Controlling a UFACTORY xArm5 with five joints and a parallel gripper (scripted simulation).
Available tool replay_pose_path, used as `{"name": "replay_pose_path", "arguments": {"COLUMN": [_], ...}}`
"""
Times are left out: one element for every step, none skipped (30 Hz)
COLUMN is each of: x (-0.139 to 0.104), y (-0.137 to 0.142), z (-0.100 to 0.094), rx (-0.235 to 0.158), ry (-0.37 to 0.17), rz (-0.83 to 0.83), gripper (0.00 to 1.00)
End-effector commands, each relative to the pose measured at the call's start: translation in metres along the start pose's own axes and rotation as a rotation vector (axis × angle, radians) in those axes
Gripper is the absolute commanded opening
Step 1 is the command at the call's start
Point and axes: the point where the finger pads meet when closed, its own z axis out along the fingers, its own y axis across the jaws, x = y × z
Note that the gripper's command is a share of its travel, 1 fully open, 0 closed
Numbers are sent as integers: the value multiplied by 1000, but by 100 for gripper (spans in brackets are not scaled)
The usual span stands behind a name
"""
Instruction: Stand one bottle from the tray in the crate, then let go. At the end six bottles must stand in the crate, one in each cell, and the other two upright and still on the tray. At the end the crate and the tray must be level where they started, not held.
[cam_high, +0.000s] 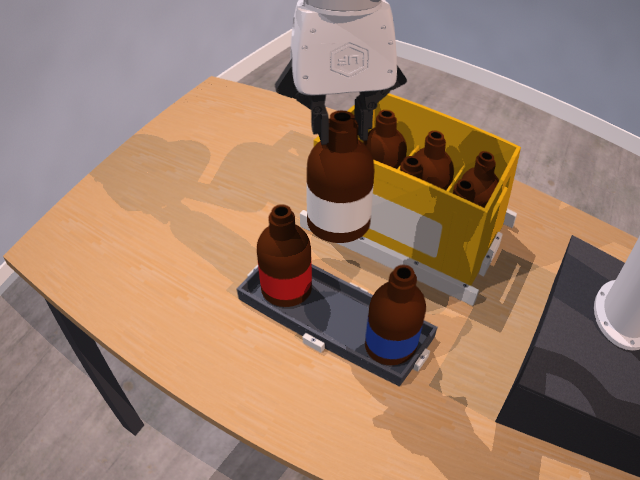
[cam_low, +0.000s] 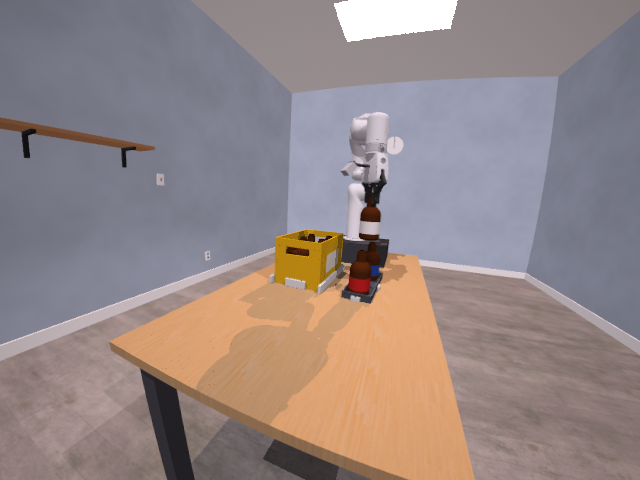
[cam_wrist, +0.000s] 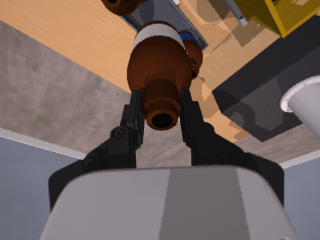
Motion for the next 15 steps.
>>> {"name": "replay_pose_path", "arguments": {"x": [2,2,3,3,4,4,5,6,6,7,8,9,10,10,10], "y": [0,0,0,0,0,1,1,1,1,2,2,2,3,3,3], "z": [-2,-2,-2,-2,-2,-2,-2,-2,-2,-2,-2,-2,-2,-2,-2], "rx": [4,4,4,4,4,4,4,4,4,4,4,4,4,4,4], "ry": [2,2,2,2,2,1,1,1,1,1,1,1,1,1,1], "rz": [0,0,0,0,0,0,0,0,0,0,0,0,0,0,0], "gripper": [0,0,0,0,0,0,0,0,0,0,0,0,0,0,0]}}
